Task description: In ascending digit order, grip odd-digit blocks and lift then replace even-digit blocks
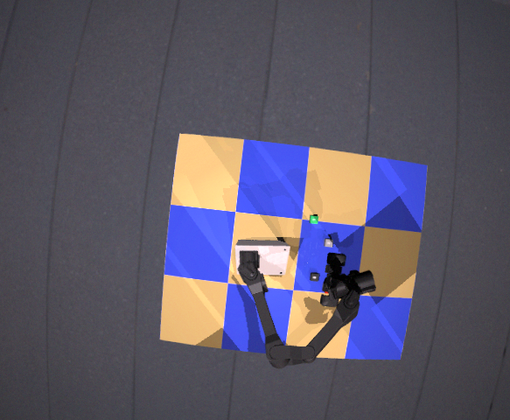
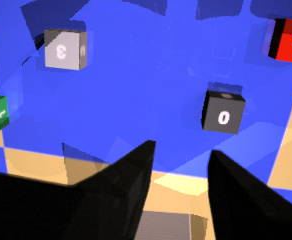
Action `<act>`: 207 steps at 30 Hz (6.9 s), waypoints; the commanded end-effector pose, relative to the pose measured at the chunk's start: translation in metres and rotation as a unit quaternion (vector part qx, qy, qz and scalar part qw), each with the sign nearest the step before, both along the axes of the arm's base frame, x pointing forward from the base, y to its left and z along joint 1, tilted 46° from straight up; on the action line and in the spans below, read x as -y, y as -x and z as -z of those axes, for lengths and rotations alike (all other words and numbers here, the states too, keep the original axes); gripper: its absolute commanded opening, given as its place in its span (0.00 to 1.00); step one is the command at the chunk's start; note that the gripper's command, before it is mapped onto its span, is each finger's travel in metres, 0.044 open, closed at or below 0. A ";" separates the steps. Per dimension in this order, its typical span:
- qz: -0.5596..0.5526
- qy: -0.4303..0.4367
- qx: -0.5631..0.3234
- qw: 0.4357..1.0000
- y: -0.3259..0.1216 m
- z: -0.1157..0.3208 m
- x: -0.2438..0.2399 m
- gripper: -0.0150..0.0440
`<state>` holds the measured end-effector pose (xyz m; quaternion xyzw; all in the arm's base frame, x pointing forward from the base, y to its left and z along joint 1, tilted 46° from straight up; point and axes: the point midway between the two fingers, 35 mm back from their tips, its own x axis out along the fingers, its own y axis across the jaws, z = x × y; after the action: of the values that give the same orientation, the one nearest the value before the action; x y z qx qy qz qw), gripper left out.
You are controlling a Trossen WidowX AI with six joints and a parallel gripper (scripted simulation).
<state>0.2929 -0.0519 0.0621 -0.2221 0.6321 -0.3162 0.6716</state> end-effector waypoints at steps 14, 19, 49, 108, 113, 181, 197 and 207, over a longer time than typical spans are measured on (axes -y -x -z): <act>-0.001 0.002 -0.007 1.000 0.022 0.138 -0.133 0.46; -0.002 0.002 -0.007 1.000 0.021 0.149 -0.124 0.55; -0.001 0.005 -0.007 1.000 0.023 0.216 -0.053 0.93; -0.001 0.004 -0.007 1.000 0.023 0.195 -0.074 0.93; -0.002 0.002 -0.007 1.000 0.020 0.176 -0.097 0.80; -0.001 0.013 -0.006 1.000 -0.039 -0.009 0.137 0.93; -0.001 0.013 -0.007 1.000 -0.038 0.009 0.156 0.93; -0.001 0.014 -0.007 1.000 -0.038 0.010 0.157 0.58</act>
<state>0.3307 -0.2089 0.0534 -0.2337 0.6318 -0.3245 0.6640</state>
